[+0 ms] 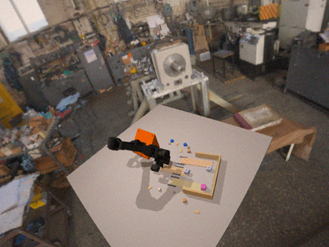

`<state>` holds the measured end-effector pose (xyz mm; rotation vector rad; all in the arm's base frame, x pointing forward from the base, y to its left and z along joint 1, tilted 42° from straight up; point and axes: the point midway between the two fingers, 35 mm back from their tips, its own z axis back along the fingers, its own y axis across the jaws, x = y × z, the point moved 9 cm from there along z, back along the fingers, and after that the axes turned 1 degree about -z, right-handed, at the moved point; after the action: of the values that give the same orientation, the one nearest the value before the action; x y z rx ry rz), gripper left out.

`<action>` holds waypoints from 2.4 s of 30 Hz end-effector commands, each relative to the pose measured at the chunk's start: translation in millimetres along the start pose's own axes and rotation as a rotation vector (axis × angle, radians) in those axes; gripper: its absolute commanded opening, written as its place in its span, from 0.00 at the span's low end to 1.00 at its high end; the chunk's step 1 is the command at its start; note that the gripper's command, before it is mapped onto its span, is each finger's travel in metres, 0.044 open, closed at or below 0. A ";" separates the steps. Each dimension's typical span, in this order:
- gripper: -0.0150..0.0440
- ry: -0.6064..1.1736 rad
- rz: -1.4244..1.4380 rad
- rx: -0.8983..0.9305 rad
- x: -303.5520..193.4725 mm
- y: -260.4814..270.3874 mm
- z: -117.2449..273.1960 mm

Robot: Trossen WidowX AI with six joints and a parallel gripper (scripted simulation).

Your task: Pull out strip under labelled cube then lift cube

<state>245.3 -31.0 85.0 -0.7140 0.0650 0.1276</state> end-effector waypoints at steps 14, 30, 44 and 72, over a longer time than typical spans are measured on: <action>0.25 0.028 0.015 -0.002 -29.6 0.4 -4.6; 0.25 0.028 0.015 -0.002 -31.7 0.4 -4.6; 0.25 0.028 0.015 -0.002 -31.7 0.4 -4.6; 1.00 0.023 -0.153 -0.002 58.0 -1.3 45.8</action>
<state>293.1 1.8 114.6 -0.7227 0.0333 -0.0209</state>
